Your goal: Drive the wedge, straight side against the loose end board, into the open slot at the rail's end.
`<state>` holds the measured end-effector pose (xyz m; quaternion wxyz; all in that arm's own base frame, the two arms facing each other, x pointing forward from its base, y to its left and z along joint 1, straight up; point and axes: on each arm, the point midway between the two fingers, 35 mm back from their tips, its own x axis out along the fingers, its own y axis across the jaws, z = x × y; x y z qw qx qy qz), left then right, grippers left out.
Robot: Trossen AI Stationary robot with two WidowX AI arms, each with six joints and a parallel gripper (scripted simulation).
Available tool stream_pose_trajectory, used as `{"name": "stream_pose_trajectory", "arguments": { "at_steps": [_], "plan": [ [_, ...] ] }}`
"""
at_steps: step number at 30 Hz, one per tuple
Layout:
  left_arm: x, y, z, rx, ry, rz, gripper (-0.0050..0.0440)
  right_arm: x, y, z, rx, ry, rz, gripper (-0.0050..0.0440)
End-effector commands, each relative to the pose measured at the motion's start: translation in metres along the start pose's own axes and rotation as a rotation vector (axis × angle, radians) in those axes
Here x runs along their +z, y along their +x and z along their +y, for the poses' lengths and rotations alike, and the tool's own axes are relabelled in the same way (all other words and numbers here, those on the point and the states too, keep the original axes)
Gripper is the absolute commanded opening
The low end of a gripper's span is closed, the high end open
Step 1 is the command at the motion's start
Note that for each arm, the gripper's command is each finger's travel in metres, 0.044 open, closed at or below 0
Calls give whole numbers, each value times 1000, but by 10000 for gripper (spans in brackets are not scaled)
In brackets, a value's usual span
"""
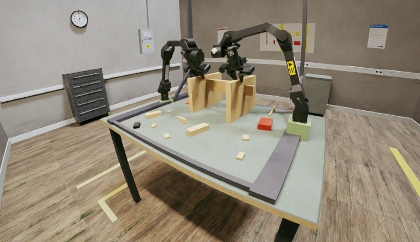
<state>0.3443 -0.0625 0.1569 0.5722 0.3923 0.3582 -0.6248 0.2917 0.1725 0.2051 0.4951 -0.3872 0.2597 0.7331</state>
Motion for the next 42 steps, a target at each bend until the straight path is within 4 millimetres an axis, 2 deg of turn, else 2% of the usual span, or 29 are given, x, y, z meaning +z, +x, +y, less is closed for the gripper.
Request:
{"name": "stream_pose_trajectory", "arguments": {
  "at_steps": [1, 5, 10, 19, 23, 24, 42],
  "plan": [
    [2, -5, -1, 19, 12, 5, -5, 1, -5, -7, -32, -16, 0, -50],
    [2, -5, -1, 19, 12, 5, -13, 1, -6, -8, -37, -18, 0, -50],
    [2, -5, -1, 19, 12, 5, -50, 1, -7, -12, -49, -24, -1, -50],
    [2, -5, -1, 19, 12, 5, -50, 0, -8, -24, -62, -31, 0, -50],
    [3, -6, 1, 23, 13, 4, -50, 0, -7, -20, -61, -30, 0, -50],
    [3, -6, 0, 24, 13, 4, 195, 5, -6, -2, -22, -15, 4, -50],
    [3, -6, 0, 22, 11, 4, 195, 3, -5, -3, -20, -11, 0, -50]
  ]
}}
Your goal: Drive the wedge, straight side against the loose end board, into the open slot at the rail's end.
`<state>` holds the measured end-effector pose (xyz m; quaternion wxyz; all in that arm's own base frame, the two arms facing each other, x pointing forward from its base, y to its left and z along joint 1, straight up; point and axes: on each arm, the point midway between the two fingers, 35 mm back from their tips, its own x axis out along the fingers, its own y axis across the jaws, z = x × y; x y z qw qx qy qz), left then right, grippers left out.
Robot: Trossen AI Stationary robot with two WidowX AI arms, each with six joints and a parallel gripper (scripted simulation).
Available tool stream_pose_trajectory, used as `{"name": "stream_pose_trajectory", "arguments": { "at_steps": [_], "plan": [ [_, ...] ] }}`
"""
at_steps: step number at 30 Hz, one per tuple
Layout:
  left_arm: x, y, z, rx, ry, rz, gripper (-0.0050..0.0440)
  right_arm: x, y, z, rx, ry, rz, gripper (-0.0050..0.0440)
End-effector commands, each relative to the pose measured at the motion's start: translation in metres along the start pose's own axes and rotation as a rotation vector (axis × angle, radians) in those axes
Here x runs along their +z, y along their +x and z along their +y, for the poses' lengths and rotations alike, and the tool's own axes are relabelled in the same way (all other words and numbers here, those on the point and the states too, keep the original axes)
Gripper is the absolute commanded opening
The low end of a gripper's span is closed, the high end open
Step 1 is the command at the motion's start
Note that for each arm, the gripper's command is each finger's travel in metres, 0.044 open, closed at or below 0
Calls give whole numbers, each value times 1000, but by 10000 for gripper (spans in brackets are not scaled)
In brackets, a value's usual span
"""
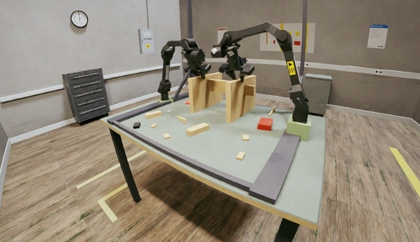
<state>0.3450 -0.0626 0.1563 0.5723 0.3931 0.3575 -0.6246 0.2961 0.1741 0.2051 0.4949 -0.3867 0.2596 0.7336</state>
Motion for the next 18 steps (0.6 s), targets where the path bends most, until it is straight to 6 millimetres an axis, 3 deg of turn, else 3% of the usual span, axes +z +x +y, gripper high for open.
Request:
{"name": "stream_pose_trajectory", "arguments": {
  "at_steps": [1, 16, 18],
  "plan": [
    [3, -7, -1, 20, 10, 4, 195, 4, -5, 2, -21, -11, 2, -50],
    [5, -12, 3, 15, 7, 3, 195, 4, -5, 2, -21, -11, 2, -50],
    [12, -27, 4, 21, 10, 4, 195, 4, -5, 2, -21, -11, 2, -50]
  ]
}}
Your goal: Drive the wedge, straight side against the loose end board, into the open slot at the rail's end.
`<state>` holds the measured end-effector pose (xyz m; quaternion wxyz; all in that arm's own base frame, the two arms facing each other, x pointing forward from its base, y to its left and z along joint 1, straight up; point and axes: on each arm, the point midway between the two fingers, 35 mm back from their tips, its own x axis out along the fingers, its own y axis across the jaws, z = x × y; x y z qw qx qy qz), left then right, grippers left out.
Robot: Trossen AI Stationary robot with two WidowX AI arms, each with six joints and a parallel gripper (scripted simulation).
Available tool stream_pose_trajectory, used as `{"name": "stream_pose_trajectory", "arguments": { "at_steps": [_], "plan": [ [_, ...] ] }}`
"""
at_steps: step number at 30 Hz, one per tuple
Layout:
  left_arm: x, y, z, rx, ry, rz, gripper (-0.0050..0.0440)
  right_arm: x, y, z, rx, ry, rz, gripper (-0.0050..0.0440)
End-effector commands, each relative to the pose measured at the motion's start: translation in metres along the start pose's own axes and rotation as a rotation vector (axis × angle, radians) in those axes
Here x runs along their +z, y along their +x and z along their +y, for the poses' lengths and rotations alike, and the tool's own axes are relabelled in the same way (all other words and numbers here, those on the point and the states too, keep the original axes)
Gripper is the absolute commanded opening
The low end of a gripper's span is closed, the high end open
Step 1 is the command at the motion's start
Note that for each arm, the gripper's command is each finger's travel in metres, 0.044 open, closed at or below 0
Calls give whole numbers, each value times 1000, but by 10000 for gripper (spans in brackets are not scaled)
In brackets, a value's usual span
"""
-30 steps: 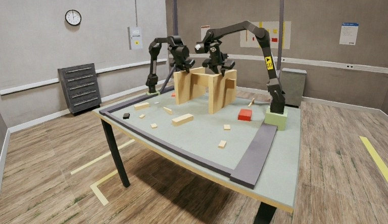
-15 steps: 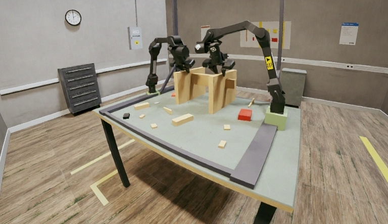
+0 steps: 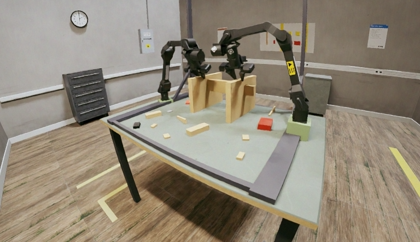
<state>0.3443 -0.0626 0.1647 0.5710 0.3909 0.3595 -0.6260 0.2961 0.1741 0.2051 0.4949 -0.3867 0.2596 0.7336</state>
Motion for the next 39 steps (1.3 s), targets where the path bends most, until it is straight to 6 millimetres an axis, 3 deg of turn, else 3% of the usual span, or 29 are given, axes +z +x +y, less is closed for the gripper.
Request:
{"name": "stream_pose_trajectory", "arguments": {
  "at_steps": [1, 8, 9, 13, 14, 15, 39],
  "plan": [
    [11, -24, 5, 30, 15, 5, 195, 4, -5, 2, -21, -11, 2, -50],
    [21, -48, 13, 74, 36, 9, 195, 4, -5, 2, -21, -11, 2, -50],
    [27, -53, -11, 74, 0, -2, 195, 4, -5, 2, -21, -11, 2, -50],
    [26, -54, -2, 84, 18, 1, 195, 4, -5, 2, -21, -11, 2, -50],
    [34, -69, -5, 133, 16, 0, 195, 4, -5, 2, -21, -11, 2, -50],
    [30, -63, -4, 112, 18, 1, 195, 4, -5, 2, -21, -11, 2, 194],
    [28, -59, -3, 98, 13, 2, 195, 4, -6, 2, -21, -10, 3, 194]
  ]
}}
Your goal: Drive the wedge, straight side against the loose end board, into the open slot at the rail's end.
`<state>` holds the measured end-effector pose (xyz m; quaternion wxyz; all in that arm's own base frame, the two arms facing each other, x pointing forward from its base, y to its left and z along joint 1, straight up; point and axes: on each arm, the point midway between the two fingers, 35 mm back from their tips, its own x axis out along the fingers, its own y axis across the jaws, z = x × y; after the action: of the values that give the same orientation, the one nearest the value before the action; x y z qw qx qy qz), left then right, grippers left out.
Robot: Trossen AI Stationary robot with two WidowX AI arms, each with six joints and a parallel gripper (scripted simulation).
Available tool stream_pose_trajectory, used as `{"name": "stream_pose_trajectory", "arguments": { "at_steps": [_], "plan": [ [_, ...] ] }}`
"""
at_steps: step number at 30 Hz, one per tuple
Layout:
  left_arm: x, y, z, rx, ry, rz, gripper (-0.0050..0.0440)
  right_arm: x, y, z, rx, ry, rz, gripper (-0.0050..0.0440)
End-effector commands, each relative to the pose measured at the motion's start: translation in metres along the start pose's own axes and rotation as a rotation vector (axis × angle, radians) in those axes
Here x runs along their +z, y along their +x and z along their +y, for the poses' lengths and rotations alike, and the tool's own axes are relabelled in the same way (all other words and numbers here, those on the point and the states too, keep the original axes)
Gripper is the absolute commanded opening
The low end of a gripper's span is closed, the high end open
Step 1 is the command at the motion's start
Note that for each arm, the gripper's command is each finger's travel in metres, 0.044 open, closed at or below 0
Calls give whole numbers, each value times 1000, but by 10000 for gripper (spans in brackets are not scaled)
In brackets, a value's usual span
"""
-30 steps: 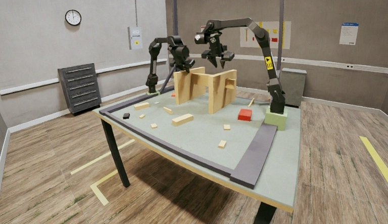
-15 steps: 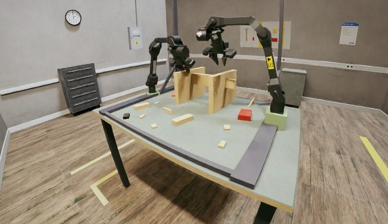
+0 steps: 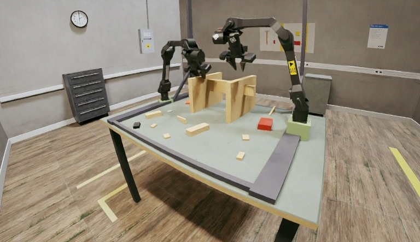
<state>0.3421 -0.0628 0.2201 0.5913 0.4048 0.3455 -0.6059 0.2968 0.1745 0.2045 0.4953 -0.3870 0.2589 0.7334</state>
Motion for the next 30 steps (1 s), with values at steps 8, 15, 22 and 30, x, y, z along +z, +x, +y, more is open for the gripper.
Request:
{"name": "stream_pose_trajectory", "arguments": {
  "at_steps": [8, 15, 22, 30],
  "plan": [
    [4, -9, 0, 29, 9, 0, 195, 11, -17, 1, -51, -20, 4, 194],
    [4, -9, 0, 29, 9, 0, 195, 12, -19, 1, -56, -21, 3, 194],
    [2, -8, -3, 39, -7, 12, 100, 21, -36, 5, -131, -4, 16, 194],
    [0, -9, 1, 99, -45, 33, 100, 17, -42, 8, -202, 25, 43, 194]
  ]
}}
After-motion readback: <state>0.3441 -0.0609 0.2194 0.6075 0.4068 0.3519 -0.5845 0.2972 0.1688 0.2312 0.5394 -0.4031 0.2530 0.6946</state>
